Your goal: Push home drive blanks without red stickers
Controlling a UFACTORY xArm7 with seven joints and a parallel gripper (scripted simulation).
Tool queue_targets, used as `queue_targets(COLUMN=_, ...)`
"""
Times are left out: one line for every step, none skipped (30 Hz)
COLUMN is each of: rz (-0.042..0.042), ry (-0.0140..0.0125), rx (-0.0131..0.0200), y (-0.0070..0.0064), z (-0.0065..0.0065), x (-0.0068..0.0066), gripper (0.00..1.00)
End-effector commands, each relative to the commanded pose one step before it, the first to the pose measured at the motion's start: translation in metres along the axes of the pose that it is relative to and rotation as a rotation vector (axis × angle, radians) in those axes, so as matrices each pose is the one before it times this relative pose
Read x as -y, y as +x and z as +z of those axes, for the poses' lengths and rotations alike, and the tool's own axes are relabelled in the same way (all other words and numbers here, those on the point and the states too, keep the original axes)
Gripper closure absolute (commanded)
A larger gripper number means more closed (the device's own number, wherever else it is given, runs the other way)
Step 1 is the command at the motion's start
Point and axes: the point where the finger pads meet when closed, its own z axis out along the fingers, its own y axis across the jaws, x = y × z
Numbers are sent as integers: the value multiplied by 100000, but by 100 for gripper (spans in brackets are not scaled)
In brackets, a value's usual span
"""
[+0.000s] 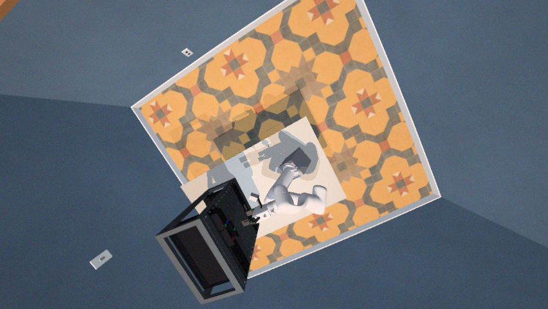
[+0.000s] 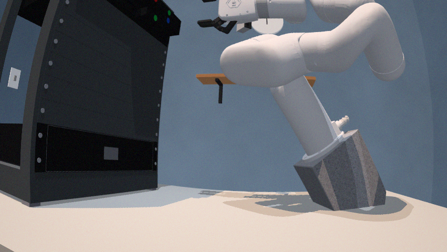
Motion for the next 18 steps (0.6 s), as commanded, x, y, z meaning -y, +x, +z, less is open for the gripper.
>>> queue_targets(rz=-239, ry=413, rx=259, y=-62, z=-51, x=111, gripper=0)
queue_targets(rz=-1, ry=1, rx=1, y=0, z=0, x=0, gripper=0)
queue_targets(rz=0, ry=0, rx=0, y=0, z=0, x=0, gripper=0)
queue_targets(rz=0, ry=0, rx=0, y=0, z=0, x=0, gripper=0)
queue_targets(rz=0, ry=0, rx=0, y=0, z=0, x=0, gripper=0)
queue_targets(rz=0, ry=0, rx=0, y=0, z=0, x=0, gripper=0)
queue_targets(rz=0, ry=0, rx=0, y=0, z=0, x=0, gripper=0)
queue_targets(rz=0, ry=0, rx=0, y=0, z=0, x=0, gripper=0)
queue_targets(rz=0, ry=0, rx=0, y=0, z=0, x=0, gripper=0)
queue_targets(rz=0, ry=0, rx=0, y=0, z=0, x=0, gripper=0)
queue_targets(rz=0, ry=0, rx=0, y=0, z=0, x=0, gripper=0)
queue_targets(rz=0, ry=0, rx=0, y=0, z=0, x=0, gripper=0)
queue_targets(rz=0, ry=0, rx=0, y=0, z=0, x=0, gripper=0)
queue_targets(rz=0, ry=0, rx=0, y=0, z=0, x=0, gripper=0)
queue_targets(rz=0, ry=0, rx=-1, y=-3, z=2, x=0, gripper=0)
queue_targets(rz=2, ry=2, rx=-3, y=-17, z=15, x=-2, gripper=0)
queue_targets(rz=4, ry=4, rx=-9, y=-44, z=38, x=-6, gripper=0)
queue_targets(rz=8, ry=7, rx=-17, y=-79, z=69, x=-12, gripper=0)
